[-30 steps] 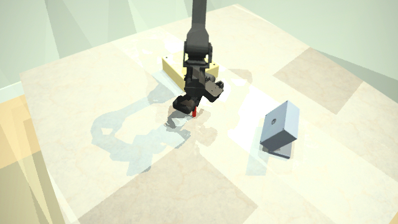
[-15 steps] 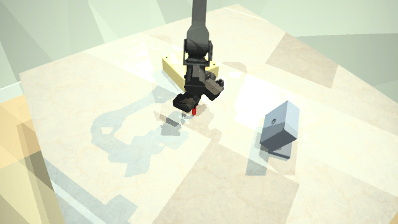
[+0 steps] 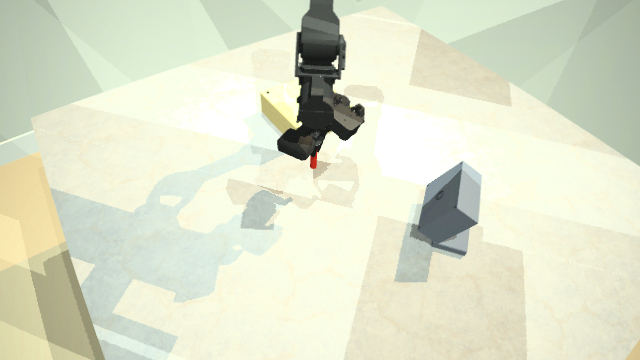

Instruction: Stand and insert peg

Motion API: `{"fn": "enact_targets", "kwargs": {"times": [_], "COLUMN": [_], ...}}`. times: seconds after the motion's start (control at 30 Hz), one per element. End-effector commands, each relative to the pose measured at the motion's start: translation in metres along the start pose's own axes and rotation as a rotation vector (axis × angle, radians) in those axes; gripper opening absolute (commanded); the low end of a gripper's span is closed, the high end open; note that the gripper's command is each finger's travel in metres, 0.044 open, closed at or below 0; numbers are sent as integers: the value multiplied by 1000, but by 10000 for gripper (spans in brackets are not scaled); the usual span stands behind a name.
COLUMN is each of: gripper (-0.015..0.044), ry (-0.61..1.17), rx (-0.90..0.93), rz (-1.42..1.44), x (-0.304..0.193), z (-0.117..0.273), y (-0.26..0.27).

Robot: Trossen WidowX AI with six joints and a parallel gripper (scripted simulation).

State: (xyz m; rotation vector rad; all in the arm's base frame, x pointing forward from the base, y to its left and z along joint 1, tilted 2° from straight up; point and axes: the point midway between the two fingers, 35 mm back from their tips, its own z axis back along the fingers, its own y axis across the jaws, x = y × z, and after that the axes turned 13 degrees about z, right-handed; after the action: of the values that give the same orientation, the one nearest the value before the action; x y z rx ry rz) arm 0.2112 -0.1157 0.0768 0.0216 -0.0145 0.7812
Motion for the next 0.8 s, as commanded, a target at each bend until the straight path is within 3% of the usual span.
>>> {"fn": "enact_targets", "kwargs": {"times": [0.0,0.77], "gripper": [0,0], "ry": [5,-221], "rx": [-3,-36], "rz": [-1,-116], "x": [0,33], "z": [12,-1], "y": [0,-9]}}
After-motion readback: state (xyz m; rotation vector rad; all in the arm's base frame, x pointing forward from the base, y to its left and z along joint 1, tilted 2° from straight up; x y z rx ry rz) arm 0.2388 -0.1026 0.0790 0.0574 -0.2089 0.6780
